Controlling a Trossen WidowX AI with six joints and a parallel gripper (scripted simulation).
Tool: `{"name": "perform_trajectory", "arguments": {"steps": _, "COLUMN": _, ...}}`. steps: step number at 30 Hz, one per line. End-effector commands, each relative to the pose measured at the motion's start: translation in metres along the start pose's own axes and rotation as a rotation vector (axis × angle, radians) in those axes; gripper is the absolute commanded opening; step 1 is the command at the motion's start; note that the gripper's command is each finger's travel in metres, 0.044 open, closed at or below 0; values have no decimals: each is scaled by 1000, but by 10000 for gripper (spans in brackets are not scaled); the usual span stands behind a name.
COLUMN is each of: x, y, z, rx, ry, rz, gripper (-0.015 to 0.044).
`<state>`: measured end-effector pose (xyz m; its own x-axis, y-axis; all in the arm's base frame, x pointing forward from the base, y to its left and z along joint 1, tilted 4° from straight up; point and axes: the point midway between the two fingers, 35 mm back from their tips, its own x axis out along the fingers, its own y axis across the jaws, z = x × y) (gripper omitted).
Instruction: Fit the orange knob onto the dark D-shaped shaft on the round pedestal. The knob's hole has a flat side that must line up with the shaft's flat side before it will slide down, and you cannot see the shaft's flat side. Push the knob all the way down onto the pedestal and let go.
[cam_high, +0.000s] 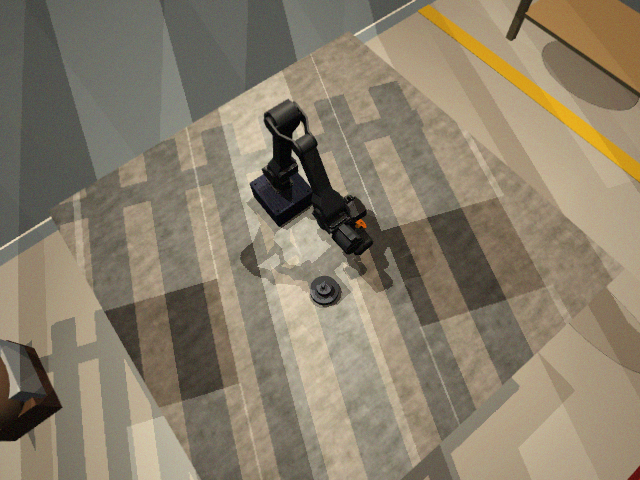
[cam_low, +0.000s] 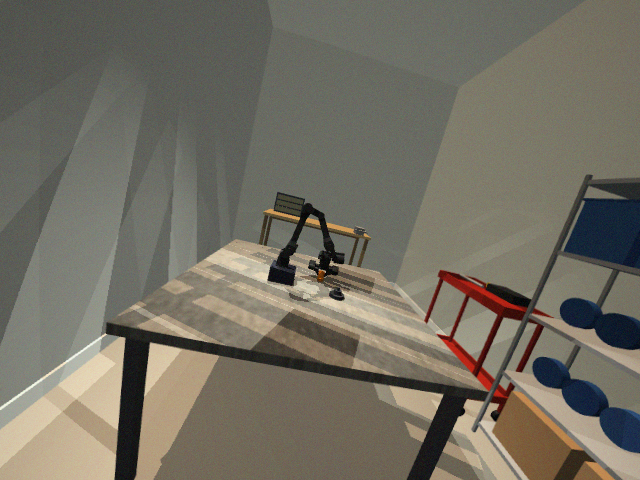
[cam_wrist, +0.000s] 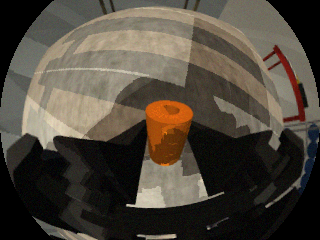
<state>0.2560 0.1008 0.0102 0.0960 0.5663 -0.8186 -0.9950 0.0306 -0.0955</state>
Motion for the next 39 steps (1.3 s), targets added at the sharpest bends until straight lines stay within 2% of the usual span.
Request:
{"name": "perform_trajectory", "arguments": {"steps": 1, "x": -2, "y": 2, "z": -4, "rx": -1, "ry": -74, "rz": 0, "gripper": 181}}
{"name": "perform_trajectory", "arguments": {"steps": 25, "x": -10, "y": 3, "z": -30, "rx": -1, "ry": -489, "rz": 1, "gripper": 181}}
{"name": "perform_trajectory", "arguments": {"steps": 30, "x": -12, "y": 2, "z": -29, "rx": 0, "ry": -431, "rz": -1, "gripper": 181}}
{"name": "perform_trajectory", "arguments": {"steps": 33, "x": -11, "y": 3, "z": -28, "rx": 0, "ry": -452, "rz": 1, "gripper": 260}}
{"name": "perform_trajectory", "arguments": {"steps": 39, "x": -11, "y": 3, "z": -28, "rx": 0, "ry": -452, "rz": 1, "gripper": 260}}
